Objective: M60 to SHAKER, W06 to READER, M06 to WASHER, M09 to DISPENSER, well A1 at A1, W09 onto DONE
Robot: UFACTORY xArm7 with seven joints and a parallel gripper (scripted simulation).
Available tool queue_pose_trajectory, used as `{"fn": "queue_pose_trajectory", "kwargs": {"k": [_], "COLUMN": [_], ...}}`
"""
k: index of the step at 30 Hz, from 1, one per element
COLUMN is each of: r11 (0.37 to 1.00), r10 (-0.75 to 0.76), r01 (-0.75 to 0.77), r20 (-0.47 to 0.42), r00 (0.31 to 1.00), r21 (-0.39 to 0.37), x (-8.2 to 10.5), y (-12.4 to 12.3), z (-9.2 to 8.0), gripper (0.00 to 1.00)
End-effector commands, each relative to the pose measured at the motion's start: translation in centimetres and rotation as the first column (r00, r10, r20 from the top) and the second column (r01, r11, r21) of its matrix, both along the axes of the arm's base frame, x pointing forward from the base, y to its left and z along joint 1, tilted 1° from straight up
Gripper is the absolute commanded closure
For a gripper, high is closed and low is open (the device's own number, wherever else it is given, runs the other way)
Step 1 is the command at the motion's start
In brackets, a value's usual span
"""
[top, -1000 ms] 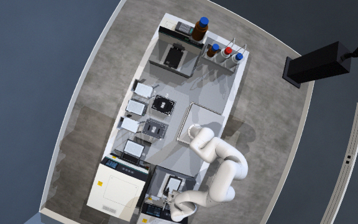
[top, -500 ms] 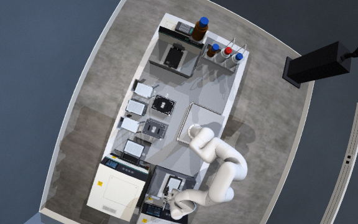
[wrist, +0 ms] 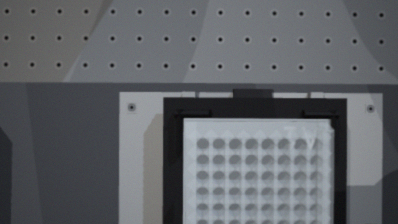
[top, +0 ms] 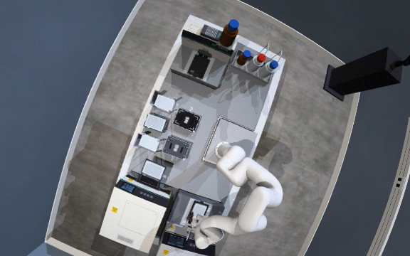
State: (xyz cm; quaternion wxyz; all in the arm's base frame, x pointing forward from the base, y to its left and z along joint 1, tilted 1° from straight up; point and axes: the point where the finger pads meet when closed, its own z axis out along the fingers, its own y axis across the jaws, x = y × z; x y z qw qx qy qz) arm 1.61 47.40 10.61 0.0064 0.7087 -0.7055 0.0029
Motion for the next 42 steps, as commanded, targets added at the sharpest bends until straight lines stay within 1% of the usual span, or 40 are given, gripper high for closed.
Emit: {"fn": "queue_pose_trajectory", "kwargs": {"k": [1,14,28,42], "r11": [1.000,1.000,1.000,1.000], "r10": [0.000,0.000,0.000,0.000], "r01": [0.000,0.000,0.000,0.000], "r20": [0.000,0.000,0.000,0.000], "r00": [1.000,1.000,1.000,1.000], "r21": [0.004,0.004,0.004,0.004], "x": [0.0,0.0,0.0,0.0], "y": [0.1,0.1,0.1,0.1], "z": [0.1,0.1,-1.7,-1.7], "gripper": [0.00,0.00,0.00,0.00]}}
